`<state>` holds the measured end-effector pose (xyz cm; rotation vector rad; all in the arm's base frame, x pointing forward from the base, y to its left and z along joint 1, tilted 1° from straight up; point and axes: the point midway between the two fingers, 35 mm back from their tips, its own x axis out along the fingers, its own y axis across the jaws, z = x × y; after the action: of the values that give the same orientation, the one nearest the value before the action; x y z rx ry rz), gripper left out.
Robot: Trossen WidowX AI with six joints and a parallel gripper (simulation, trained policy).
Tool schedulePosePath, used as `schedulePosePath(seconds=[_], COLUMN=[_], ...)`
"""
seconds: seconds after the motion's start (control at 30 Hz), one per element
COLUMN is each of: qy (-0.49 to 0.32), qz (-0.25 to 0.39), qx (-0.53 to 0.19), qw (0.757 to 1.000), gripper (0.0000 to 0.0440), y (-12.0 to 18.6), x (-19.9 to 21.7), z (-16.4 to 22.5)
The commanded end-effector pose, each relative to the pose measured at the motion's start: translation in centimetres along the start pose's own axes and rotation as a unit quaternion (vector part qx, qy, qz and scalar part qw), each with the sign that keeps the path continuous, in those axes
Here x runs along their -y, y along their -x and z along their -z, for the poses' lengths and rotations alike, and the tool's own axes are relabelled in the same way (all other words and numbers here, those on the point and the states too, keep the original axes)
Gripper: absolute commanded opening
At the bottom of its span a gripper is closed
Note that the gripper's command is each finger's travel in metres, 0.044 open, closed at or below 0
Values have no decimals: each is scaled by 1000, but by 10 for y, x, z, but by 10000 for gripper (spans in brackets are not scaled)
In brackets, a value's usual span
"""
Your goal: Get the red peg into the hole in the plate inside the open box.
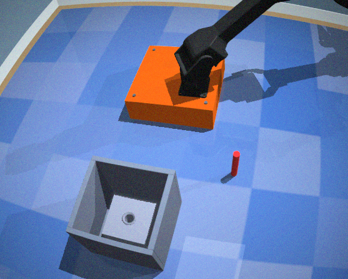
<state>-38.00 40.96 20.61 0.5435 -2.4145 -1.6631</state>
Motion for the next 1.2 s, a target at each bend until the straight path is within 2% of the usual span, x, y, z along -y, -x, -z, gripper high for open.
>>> schedulePosePath(seconds=[0.0, 0.07, 0.27, 0.57, 0.87, 1.17], qy=[-7, -25, -79, -161, -250, -343], qz=[0, 1, 4, 4, -1, -10], qx=[15, 46, 134, 262, 375, 471], qw=[1000, 999, 988, 952, 892, 812], gripper=[419, 440, 440, 440, 440, 440], y=[9, 27, 80, 164, 248, 323], x=[1, 3, 11, 28, 55, 87], z=[-3, -8, -20, -23, -8, 26])
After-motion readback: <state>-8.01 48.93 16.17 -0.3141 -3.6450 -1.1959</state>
